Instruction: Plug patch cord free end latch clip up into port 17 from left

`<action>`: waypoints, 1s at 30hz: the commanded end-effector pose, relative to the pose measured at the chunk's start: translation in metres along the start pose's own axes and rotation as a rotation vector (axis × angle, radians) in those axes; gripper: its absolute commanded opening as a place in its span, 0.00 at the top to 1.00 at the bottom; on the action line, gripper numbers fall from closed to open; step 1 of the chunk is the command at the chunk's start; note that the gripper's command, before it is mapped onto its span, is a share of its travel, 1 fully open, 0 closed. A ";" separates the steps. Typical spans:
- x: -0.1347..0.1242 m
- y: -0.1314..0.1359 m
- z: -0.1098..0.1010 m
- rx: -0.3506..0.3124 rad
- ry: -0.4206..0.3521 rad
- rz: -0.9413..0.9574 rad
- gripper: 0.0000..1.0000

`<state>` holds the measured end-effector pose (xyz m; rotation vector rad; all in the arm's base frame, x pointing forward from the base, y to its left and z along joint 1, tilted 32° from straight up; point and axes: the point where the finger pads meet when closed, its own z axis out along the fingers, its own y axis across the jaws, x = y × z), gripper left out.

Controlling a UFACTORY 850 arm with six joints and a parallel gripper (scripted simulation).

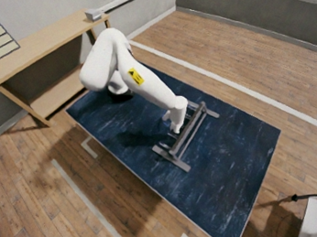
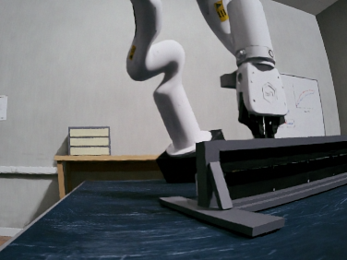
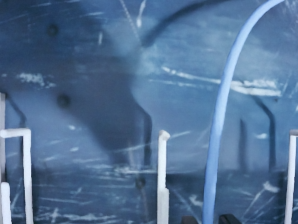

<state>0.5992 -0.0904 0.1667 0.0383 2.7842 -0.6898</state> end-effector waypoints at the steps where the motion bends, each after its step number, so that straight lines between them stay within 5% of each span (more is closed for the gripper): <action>1: -0.007 0.000 -0.001 0.000 -0.001 0.000 1.00; 30: -0.013 0.000 -0.001 0.000 -0.001 0.000 1.00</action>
